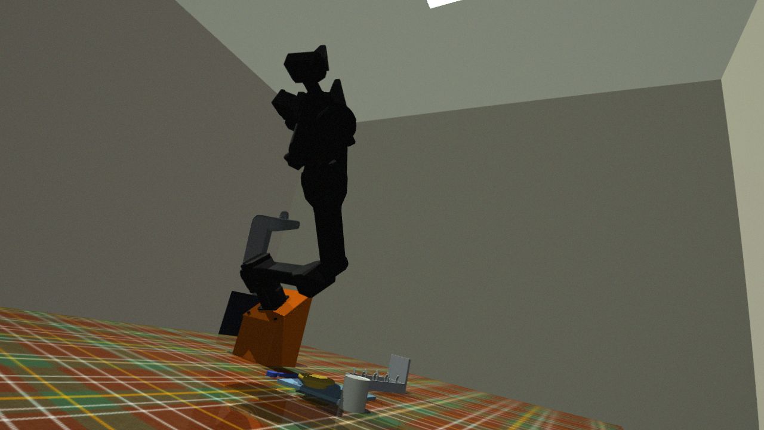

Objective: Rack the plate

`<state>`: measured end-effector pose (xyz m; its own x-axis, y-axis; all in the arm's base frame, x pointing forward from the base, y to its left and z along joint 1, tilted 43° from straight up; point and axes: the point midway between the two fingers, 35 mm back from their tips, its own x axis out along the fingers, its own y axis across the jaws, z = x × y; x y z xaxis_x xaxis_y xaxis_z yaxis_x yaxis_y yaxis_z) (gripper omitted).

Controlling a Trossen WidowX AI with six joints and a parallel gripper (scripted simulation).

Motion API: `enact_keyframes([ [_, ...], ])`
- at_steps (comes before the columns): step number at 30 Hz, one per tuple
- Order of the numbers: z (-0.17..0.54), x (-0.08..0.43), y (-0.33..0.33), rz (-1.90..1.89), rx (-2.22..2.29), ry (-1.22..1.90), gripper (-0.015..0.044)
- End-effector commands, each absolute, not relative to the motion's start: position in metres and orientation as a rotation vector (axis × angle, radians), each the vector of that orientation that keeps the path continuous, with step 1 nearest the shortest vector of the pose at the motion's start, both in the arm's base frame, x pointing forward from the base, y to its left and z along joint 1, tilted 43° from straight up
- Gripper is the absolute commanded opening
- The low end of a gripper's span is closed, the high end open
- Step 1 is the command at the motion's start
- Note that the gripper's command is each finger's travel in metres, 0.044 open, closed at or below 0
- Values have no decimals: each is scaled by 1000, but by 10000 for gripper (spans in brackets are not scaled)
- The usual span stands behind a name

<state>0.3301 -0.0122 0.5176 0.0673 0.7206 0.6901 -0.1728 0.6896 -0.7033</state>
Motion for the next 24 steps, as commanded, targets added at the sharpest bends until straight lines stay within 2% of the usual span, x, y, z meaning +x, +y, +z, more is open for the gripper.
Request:
enact_keyframes([
  [1, 518, 329, -13, 718, -510, -1345, 400],
  [13, 560, 238, -36, 682, -676, -1336, 400],
  [24, 579, 157, -16, 675, -843, -1276, 400],
])
